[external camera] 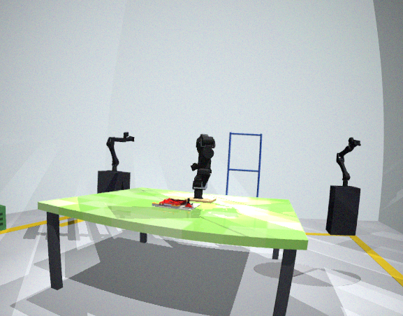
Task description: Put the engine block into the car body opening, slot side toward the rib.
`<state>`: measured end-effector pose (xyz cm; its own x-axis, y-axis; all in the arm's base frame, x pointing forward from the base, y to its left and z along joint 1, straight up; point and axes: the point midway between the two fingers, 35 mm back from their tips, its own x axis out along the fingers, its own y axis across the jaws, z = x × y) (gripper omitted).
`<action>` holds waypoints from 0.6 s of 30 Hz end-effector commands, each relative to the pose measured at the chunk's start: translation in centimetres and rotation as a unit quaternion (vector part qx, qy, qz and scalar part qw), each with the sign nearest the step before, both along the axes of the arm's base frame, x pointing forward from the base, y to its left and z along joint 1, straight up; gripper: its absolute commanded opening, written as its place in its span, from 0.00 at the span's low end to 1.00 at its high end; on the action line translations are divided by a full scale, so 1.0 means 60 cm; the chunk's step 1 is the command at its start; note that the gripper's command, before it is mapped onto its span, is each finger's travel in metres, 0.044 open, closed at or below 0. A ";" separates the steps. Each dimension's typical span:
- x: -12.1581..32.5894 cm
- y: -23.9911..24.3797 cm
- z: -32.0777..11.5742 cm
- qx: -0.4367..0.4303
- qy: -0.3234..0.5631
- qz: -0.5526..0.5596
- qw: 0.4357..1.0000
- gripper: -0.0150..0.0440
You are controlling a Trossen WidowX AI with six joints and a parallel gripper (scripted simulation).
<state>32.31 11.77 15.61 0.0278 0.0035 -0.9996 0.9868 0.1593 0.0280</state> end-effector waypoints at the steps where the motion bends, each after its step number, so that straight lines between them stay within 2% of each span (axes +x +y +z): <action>1: 0.000 0.001 -0.001 0.001 0.000 0.057 0.998 0.25; 18: 0.000 0.001 -0.005 -0.007 -0.002 0.344 0.939 0.25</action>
<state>32.33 11.77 15.37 0.0279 0.0035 -0.9996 0.7073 0.7066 0.0222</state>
